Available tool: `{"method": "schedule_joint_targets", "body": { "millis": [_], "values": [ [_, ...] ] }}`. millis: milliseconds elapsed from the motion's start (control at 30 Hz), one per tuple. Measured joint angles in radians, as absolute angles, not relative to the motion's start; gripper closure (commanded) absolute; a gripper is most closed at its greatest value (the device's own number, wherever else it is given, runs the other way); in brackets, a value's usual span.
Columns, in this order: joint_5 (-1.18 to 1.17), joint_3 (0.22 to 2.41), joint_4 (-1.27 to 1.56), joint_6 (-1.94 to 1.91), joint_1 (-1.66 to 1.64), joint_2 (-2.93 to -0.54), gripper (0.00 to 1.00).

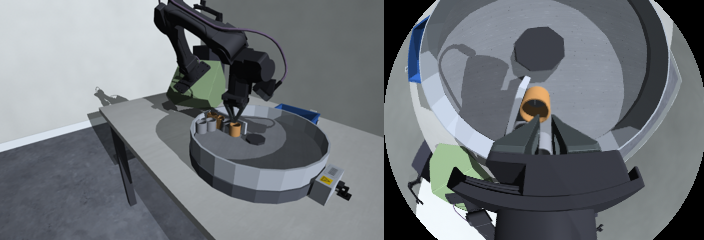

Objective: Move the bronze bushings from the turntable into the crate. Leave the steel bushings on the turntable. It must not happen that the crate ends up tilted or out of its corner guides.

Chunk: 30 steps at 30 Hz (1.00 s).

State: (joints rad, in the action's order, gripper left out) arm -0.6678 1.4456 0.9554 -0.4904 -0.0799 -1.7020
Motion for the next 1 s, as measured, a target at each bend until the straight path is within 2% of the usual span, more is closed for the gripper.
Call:
{"method": "schedule_joint_targets", "body": {
  "millis": [1000],
  "values": [
    [-0.66,1.446,0.915,-0.516,-0.057,-1.714,0.85]
  ]
}}
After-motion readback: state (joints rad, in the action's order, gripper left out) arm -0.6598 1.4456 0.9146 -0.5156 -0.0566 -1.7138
